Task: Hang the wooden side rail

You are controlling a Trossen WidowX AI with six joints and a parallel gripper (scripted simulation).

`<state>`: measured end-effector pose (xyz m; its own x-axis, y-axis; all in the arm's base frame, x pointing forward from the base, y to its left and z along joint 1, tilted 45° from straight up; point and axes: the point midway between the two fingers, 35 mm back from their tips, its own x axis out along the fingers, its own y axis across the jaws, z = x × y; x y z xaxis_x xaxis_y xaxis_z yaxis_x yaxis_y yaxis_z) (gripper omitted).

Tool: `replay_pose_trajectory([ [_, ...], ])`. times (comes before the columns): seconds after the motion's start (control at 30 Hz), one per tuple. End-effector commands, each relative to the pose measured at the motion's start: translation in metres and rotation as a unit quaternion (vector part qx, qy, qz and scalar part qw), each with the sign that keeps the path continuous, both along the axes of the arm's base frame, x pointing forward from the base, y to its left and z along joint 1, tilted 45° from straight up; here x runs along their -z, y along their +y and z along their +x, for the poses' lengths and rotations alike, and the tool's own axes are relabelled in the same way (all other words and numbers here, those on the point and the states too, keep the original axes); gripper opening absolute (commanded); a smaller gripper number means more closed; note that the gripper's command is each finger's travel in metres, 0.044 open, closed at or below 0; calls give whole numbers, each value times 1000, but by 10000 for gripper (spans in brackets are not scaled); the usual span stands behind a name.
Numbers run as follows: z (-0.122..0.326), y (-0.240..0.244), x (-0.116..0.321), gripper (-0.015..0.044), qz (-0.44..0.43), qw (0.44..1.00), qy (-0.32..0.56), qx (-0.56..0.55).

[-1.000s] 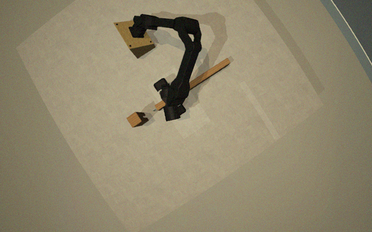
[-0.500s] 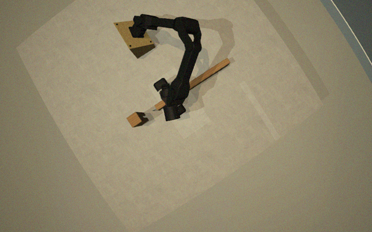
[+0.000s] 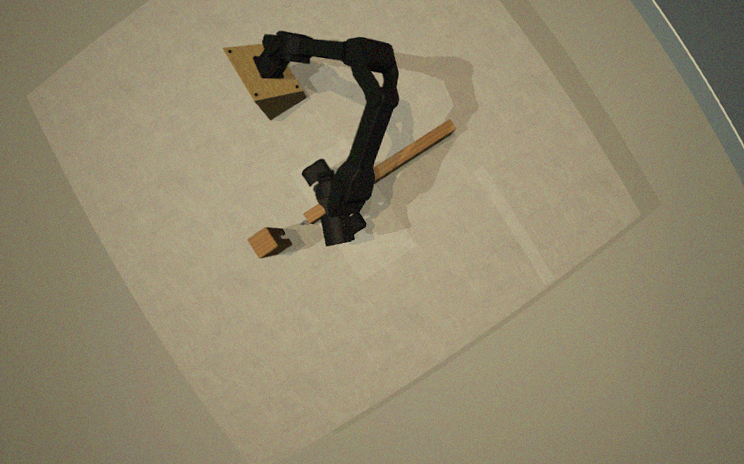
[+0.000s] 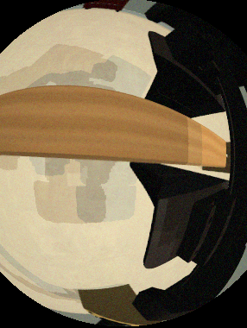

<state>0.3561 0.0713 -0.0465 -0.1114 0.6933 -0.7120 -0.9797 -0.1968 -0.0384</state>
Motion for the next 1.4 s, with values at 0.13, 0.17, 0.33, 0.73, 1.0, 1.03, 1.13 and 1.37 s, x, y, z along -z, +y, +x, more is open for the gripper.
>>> replay_pose_trajectory([
  [0.13, 3, -3, -3, 0, -1, 1000, -9, -4],
  [0.17, 3, -3, -3, 0, -1, 1000, -9, -4],
  [0.33, 3, -4, -4, 0, -1, 1000, -9, -4],
  [0.73, 3, -5, -5, 0, -1, 1000, -9, -4],
  [1.0, 3, -6, -6, 0, -1, 1000, -9, -4],
  [1.03, 3, -6, -6, 0, -1, 1000, -9, -4],
  [1.13, 3, -6, -6, 0, -1, 1000, -9, -4],
  [1.37, 3, -7, -7, 0, -1, 1000, -9, -4],
])
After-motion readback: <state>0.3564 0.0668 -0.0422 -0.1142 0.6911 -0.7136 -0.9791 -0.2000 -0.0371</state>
